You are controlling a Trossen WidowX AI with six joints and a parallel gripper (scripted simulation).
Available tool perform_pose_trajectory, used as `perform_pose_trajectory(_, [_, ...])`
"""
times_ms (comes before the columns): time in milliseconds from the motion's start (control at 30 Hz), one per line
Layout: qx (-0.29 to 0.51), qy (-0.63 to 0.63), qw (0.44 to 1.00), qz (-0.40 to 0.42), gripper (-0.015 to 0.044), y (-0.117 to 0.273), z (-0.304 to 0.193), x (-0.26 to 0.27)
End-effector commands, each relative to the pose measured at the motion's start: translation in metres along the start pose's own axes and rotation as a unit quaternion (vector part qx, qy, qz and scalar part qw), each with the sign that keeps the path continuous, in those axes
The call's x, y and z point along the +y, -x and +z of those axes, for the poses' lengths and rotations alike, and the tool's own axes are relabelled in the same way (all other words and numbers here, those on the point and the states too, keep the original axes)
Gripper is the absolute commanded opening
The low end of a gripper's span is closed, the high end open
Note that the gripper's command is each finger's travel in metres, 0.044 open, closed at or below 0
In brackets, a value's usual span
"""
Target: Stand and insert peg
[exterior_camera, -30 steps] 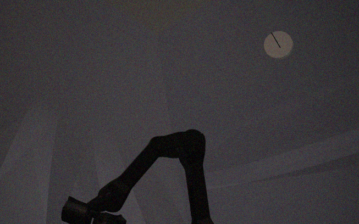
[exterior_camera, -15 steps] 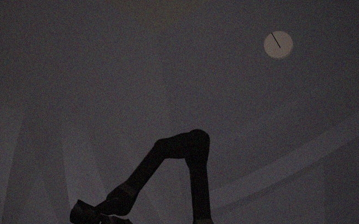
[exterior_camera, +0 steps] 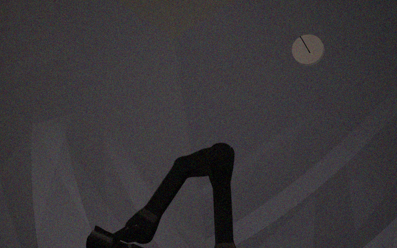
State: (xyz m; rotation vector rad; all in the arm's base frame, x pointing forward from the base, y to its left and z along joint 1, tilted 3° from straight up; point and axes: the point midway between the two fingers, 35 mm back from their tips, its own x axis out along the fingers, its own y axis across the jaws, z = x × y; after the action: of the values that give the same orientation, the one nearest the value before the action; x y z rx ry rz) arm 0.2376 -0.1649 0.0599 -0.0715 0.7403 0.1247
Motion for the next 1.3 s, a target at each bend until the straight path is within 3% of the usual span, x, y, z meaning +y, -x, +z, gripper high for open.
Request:
perform_pose_trajectory(0, [-0.016, 0.001, 1.000, 0.001, 0.0049, 0.002, -0.002, 0.001])
perform_pose_trajectory(1267, [-0.179, 0.001, 0.984, 0.002, 0.0049, 0.022, -0.019, 0.001])
